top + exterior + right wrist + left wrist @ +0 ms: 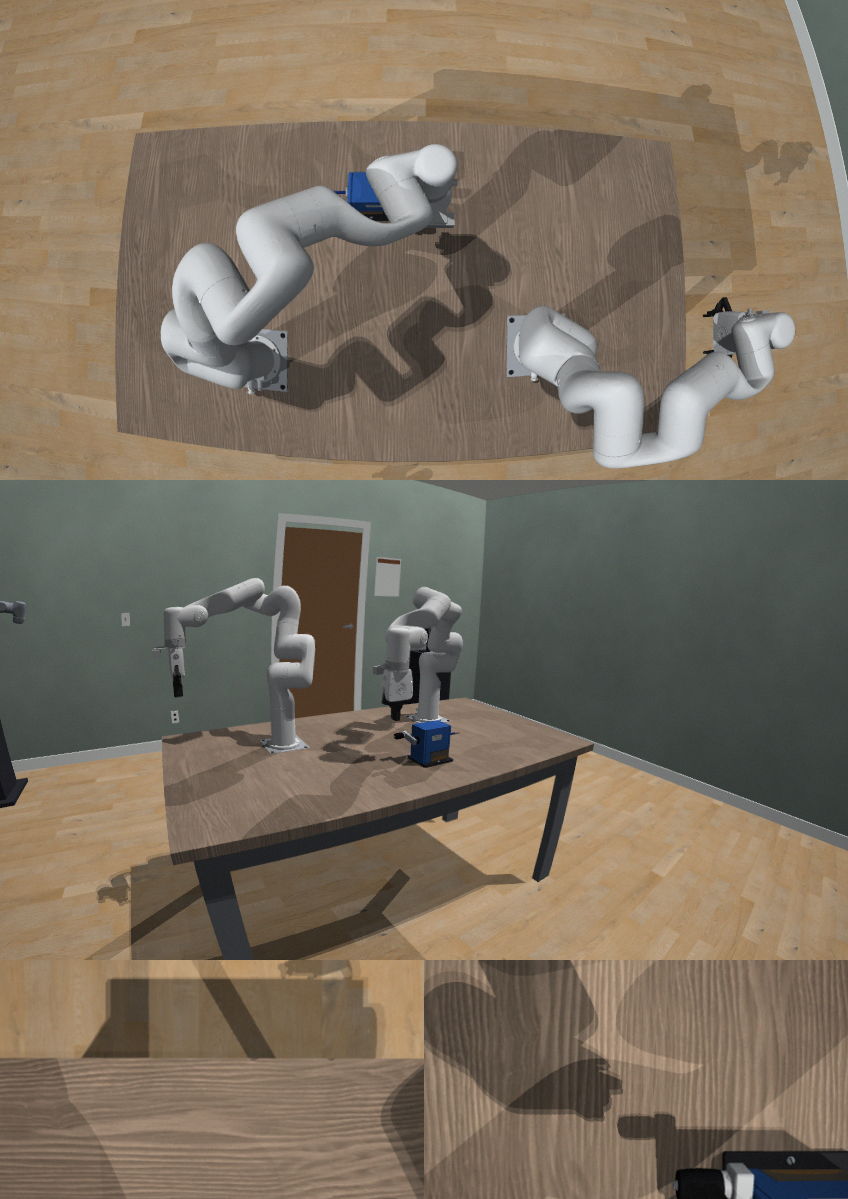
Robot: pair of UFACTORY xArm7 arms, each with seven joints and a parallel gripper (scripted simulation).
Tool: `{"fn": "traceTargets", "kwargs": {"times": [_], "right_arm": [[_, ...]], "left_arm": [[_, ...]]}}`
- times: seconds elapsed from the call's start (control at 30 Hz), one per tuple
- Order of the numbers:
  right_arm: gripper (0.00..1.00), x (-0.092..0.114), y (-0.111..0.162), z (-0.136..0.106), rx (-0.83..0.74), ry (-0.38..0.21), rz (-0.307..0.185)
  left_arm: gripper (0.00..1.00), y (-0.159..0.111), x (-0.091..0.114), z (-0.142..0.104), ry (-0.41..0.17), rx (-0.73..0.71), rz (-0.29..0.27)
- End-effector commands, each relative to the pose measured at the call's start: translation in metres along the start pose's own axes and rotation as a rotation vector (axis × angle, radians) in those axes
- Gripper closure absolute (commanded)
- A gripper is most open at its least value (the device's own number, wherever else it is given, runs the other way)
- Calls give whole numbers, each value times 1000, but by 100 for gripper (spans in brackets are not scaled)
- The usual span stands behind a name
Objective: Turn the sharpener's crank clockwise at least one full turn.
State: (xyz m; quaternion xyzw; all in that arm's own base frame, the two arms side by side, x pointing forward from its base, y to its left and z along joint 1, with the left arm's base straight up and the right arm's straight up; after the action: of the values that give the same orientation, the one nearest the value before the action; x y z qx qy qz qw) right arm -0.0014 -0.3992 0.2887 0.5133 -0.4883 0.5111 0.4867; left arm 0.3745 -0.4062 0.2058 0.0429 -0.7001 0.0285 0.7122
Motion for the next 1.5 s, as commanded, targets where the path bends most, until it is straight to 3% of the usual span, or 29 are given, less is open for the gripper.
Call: {"fn": "traceTargets", "kwargs": {"times": [0.0, 0.4, 0.43, 0.9, 0.97, 1.0, 1.47], "right_arm": [[0, 1, 0, 1, 0, 4, 0], [0, 1, 0, 1, 0, 4, 0], [0, 1, 0, 1, 0, 4, 0], [0, 1, 0, 1, 0, 4, 0], [0, 1, 0, 1, 0, 4, 0], [0, 1, 0, 1, 0, 4, 0], [0, 1, 0, 1, 0, 4, 0]], "left_arm": [[100, -1, 2, 0, -9, 167, 0], [100, -1, 3, -1, -9, 416, 3], [100, -1, 4, -1, -9, 489, 5], [100, -1, 6, -2, -9, 827, 12], [100, -1, 6, -2, -9, 827, 12], [100, -1, 6, -2, -8, 899, 14], [100, -1, 10, -3, -4, 1238, 24]]}}
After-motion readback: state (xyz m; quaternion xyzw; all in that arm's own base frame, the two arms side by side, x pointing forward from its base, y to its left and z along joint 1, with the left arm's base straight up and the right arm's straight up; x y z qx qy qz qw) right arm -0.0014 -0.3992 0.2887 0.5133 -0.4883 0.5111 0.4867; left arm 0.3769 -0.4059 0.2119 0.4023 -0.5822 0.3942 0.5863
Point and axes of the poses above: on each arm, the point where the finger pads meet when closed, its own x axis back along the fingers, its own y axis across the jaws, z = x × y, the point moved 4 cm from there along x, back along the fingers, and after that the axes turned 3 degrees about x, right-handed, at the moved point
